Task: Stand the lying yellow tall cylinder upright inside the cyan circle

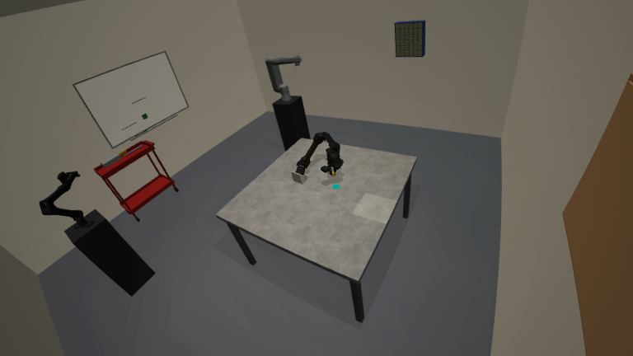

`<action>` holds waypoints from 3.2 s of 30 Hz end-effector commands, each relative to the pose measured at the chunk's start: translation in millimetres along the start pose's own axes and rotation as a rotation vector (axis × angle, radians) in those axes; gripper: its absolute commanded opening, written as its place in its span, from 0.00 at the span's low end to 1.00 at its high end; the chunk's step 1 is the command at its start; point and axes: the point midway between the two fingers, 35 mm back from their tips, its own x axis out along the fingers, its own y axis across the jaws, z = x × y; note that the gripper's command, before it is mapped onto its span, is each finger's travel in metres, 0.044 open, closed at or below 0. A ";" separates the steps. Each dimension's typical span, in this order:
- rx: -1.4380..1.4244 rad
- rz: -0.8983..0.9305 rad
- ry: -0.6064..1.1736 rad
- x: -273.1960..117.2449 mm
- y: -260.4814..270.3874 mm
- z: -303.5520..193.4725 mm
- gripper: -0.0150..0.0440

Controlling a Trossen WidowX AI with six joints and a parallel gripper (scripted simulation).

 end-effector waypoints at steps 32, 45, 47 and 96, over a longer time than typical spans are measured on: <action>-0.036 -0.155 -0.131 17.3 -10.8 1.9 0.43; -0.045 -0.203 -0.189 22.9 -14.1 3.7 0.43; -0.047 -0.210 -0.199 23.7 -14.6 4.0 0.43; -0.066 -0.334 -0.469 35.6 -20.1 11.1 0.43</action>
